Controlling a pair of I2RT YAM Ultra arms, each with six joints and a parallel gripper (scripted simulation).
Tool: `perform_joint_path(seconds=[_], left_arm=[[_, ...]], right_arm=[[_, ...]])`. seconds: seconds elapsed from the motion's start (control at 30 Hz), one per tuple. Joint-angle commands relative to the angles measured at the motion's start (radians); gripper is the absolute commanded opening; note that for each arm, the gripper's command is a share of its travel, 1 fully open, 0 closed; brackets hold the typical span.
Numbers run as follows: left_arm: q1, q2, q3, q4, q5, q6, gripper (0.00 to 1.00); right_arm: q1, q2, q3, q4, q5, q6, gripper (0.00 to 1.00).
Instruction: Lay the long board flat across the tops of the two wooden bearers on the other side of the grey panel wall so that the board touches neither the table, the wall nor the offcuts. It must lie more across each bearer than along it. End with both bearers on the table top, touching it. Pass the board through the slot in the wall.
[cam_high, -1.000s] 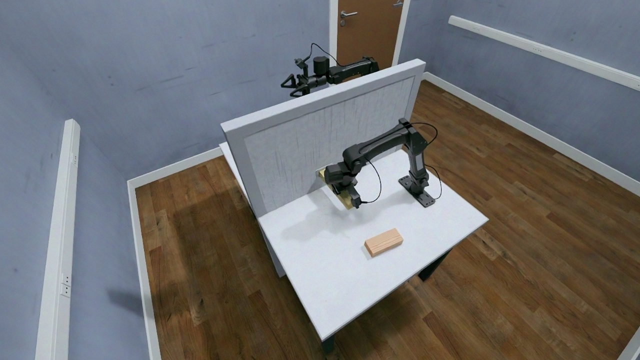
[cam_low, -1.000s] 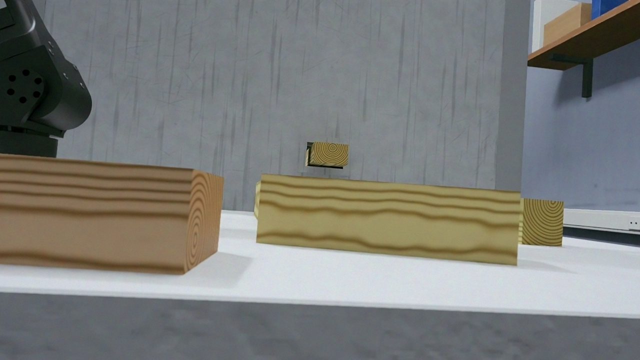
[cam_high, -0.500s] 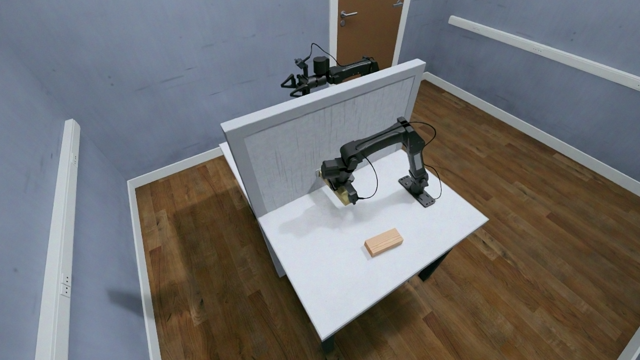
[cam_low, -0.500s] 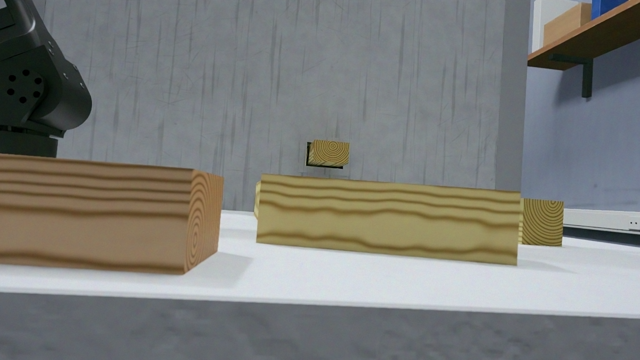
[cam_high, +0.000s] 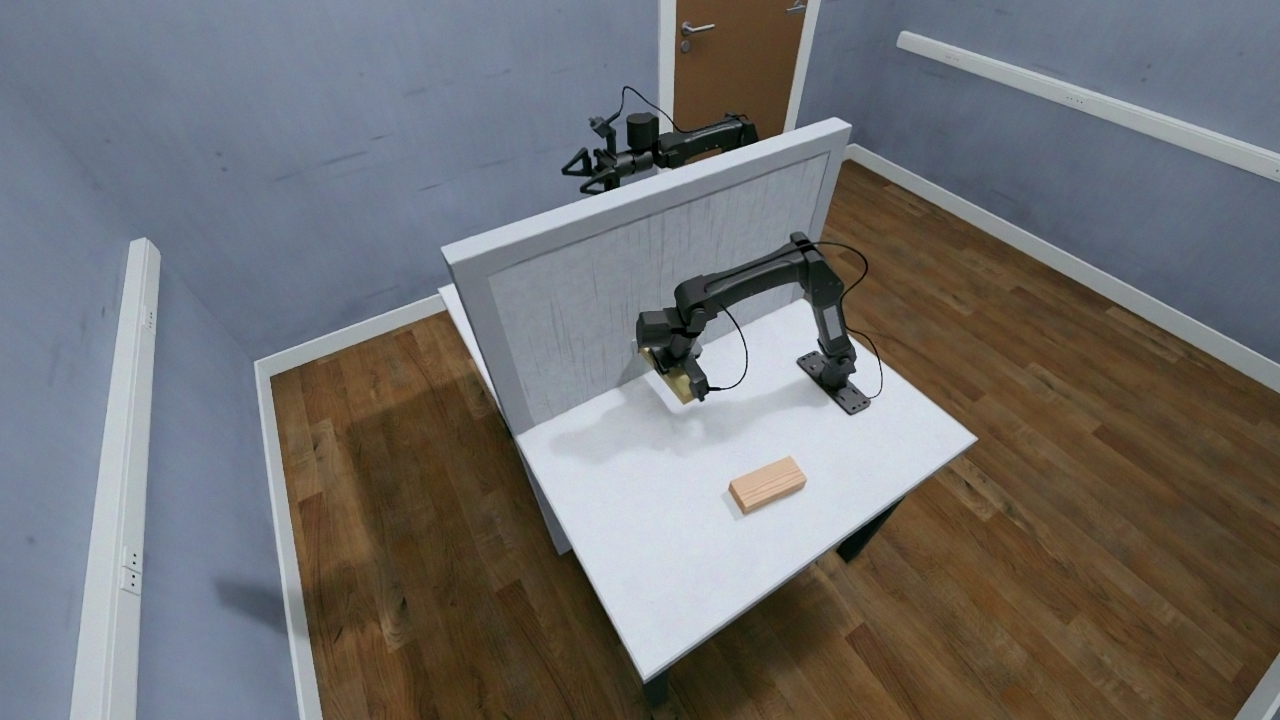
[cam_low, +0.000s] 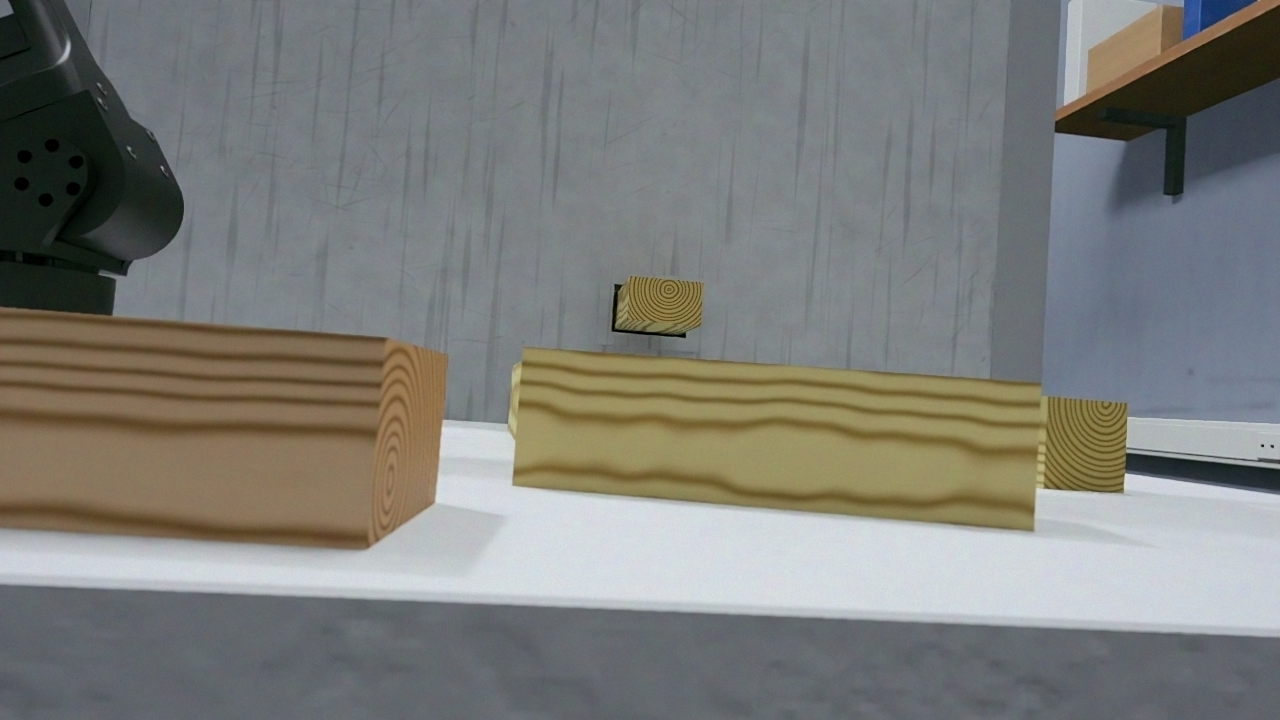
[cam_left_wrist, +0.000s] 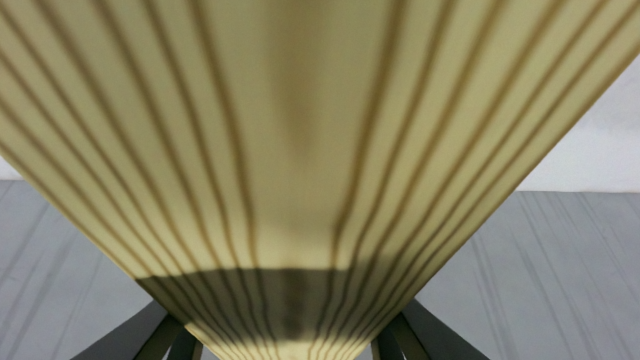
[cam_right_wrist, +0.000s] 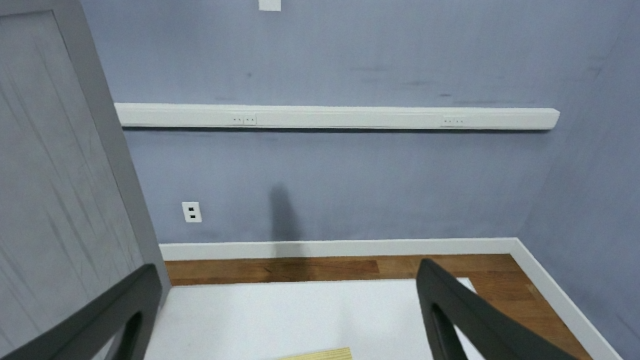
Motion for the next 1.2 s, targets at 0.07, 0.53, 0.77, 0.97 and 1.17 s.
perform_joint_path(seconds=[0.07,0.53,0.77,0.97,1.17], left_arm=[[-0.024,-0.002,0.053,0.019,0.019,-0.039,0.00],[-0.069,0.008,0.091,0.016,0.011,-0.088,0.00],[-0.070,-0.013,0.096,0.012,0.012,-0.084,0.00],[-0.067,-0.004,0.089,0.030,0.012,-0.081,0.00],[-0.073,-0.007,0.055,0.042,0.012,-0.079,0.00]], right_arm=[[0.012,-0.011,0.002,-0.015,-0.004,0.000,1.00],[0.012,-0.011,0.002,-0.015,-0.004,0.000,1.00],[0.012,-0.011,0.002,-0.015,-0.004,0.000,1.00],[0.012,-0.011,0.002,-0.015,-0.004,0.000,1.00],[0.012,-0.011,0.002,-0.015,-0.004,0.000,1.00]])
